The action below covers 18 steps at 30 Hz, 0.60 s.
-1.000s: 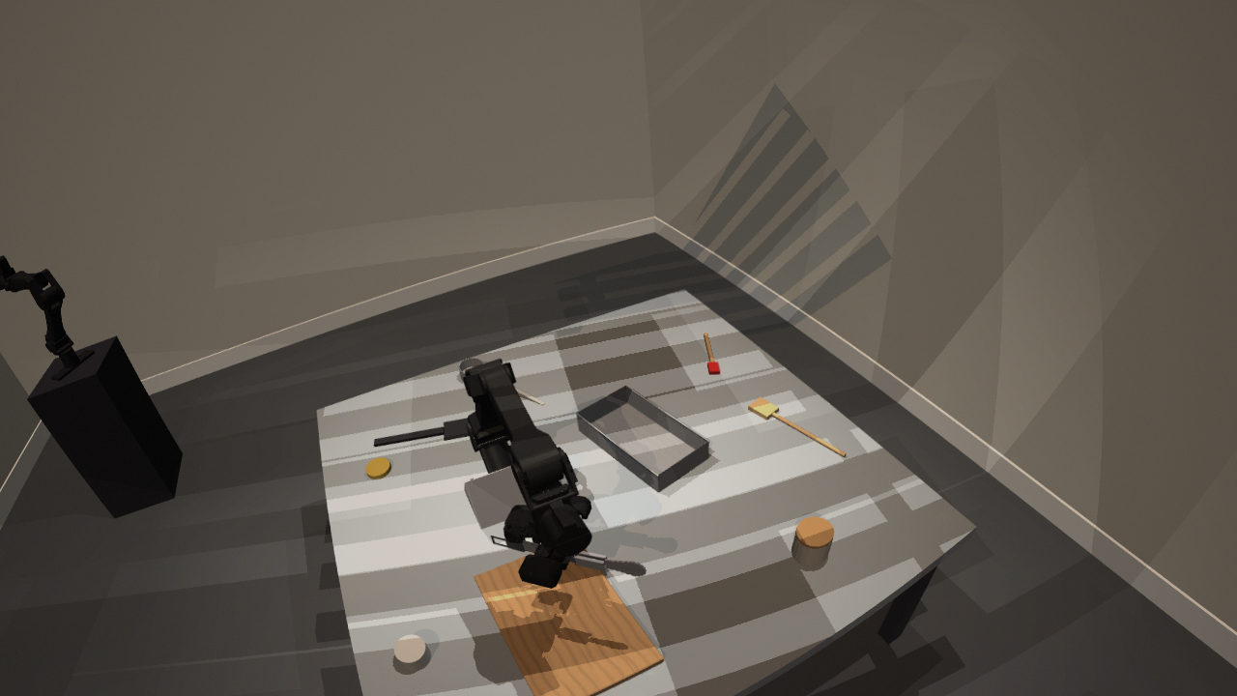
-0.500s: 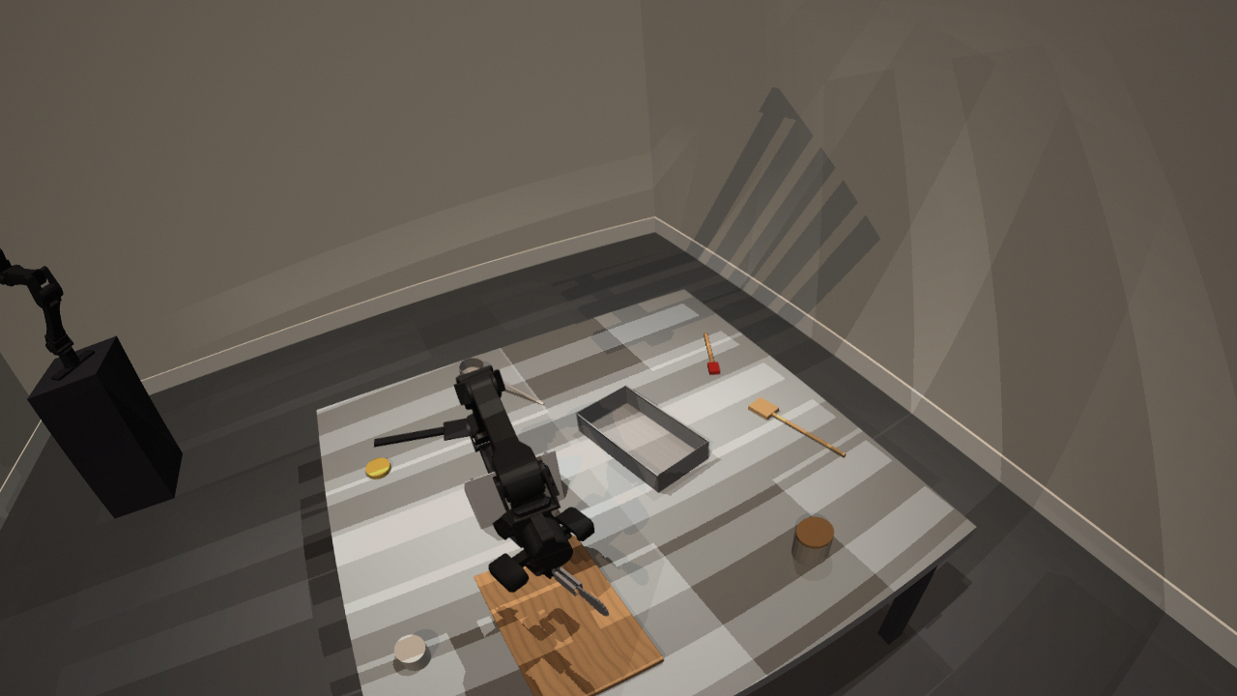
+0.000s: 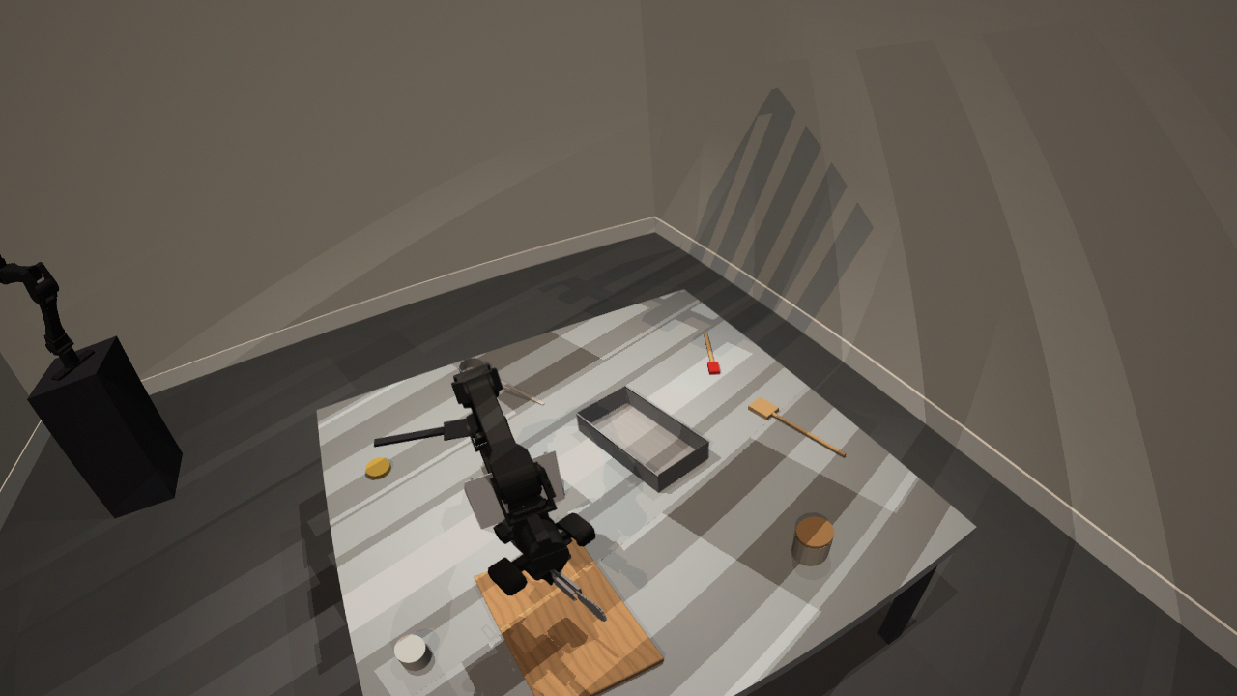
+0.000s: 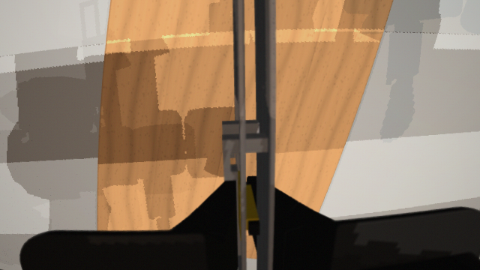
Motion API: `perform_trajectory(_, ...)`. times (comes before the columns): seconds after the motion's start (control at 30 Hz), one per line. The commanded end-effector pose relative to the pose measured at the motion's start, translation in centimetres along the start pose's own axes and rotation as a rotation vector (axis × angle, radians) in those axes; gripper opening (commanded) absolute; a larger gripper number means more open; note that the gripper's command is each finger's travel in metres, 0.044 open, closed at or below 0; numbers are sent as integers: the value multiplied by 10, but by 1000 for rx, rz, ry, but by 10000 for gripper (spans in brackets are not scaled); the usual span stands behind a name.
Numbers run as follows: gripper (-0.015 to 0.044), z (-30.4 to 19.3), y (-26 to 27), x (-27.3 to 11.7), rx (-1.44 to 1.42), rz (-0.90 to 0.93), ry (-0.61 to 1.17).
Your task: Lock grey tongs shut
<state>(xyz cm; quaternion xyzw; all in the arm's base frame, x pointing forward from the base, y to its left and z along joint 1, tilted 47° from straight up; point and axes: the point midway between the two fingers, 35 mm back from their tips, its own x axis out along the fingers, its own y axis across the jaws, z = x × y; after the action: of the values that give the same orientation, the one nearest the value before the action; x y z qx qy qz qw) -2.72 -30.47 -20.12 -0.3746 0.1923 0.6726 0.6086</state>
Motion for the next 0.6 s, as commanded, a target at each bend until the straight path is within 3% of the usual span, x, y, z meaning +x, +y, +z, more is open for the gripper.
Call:
perform_trajectory(0.0, -150, -3, 2, 4, 9, -15, 62)
perform_trajectory(0.57, -150, -16, 11, 23, 20, -46, 320)
